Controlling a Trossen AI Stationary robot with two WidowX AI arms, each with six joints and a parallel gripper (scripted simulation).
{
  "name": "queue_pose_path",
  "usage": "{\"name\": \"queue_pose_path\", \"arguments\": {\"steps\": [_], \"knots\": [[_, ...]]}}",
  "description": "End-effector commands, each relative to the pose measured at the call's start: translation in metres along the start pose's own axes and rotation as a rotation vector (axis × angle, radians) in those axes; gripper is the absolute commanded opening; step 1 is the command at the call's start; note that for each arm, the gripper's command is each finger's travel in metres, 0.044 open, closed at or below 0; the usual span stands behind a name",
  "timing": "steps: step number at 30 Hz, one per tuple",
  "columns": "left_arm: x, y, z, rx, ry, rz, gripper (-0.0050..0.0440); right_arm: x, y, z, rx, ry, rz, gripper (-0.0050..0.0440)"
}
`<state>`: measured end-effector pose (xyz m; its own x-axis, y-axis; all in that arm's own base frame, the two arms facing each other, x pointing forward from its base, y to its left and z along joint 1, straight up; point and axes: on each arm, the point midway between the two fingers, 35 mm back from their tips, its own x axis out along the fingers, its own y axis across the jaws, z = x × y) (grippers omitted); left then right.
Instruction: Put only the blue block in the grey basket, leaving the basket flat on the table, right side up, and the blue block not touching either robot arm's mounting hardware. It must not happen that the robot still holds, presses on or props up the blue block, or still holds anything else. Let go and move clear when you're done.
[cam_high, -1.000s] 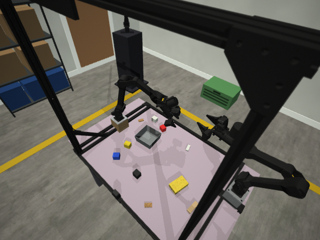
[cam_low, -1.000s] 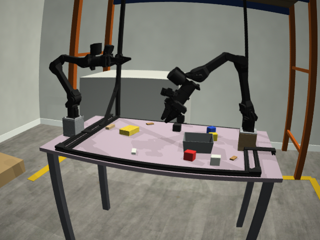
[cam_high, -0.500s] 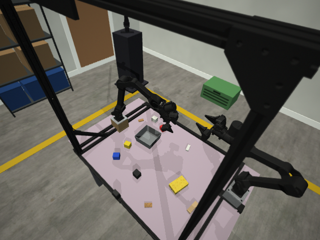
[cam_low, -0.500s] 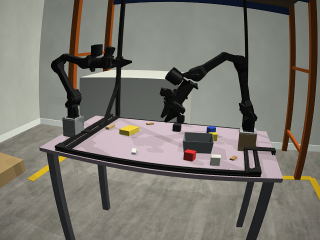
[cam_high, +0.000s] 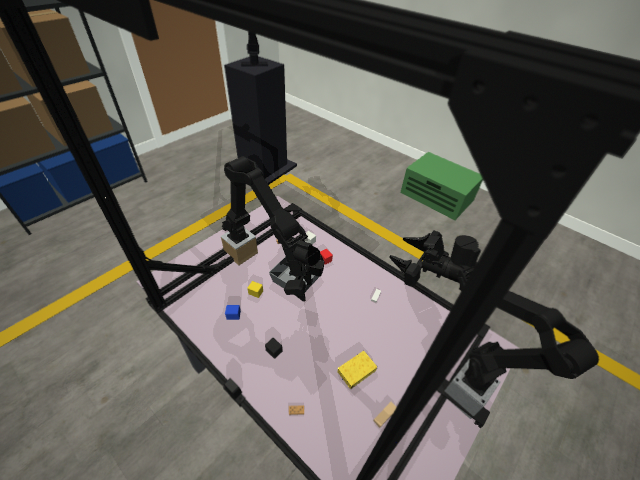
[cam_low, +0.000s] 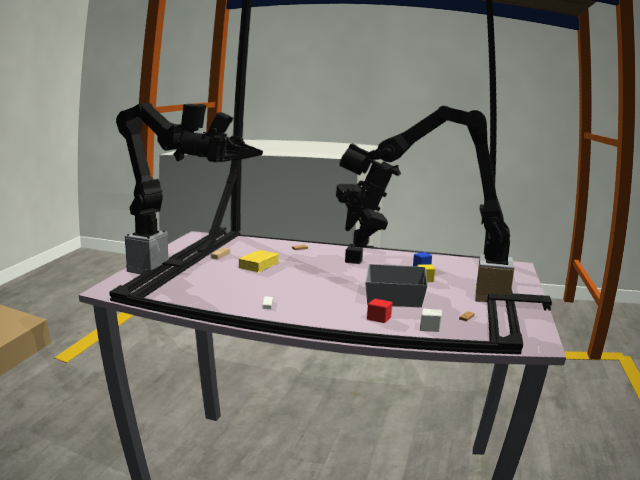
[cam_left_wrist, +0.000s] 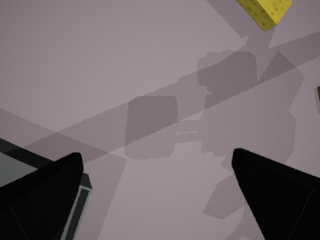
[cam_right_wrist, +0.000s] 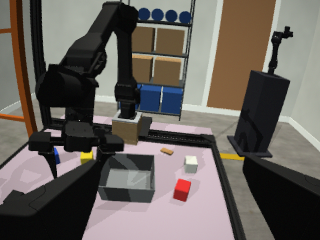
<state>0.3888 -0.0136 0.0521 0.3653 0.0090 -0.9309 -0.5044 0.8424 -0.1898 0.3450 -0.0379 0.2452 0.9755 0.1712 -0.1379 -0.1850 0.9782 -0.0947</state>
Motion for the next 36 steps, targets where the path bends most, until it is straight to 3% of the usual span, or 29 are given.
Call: {"name": "queue_pose_path", "arguments": {"steps": [1,3,11,18,26,36], "knots": [[0.007,-0.033,-0.057,-0.057,0.107,0.015,0.04,0.003,-0.009,-0.029,-0.005,0.044,0.063,0.04],[0.007,-0.033,-0.057,-0.057,0.107,0.015,0.04,0.003,-0.009,-0.029,-0.005,0.044,0.063,0.04],[-0.002,-0.069,-0.165,-0.147,0.247,0.106,0.04,-0.006,-0.027,-0.071,0.016,0.071,0.173,0.04],[-0.013,-0.073,-0.225,-0.19,0.29,0.189,0.04,-0.017,-0.036,-0.092,0.04,0.062,0.233,0.04],[-0.018,-0.071,-0.245,-0.205,0.298,0.222,0.04,-0.022,-0.039,-0.098,0.05,0.054,0.253,0.04],[-0.018,-0.071,-0.247,-0.206,0.298,0.226,0.04,-0.022,-0.039,-0.099,0.052,0.053,0.255,0.04]]}}
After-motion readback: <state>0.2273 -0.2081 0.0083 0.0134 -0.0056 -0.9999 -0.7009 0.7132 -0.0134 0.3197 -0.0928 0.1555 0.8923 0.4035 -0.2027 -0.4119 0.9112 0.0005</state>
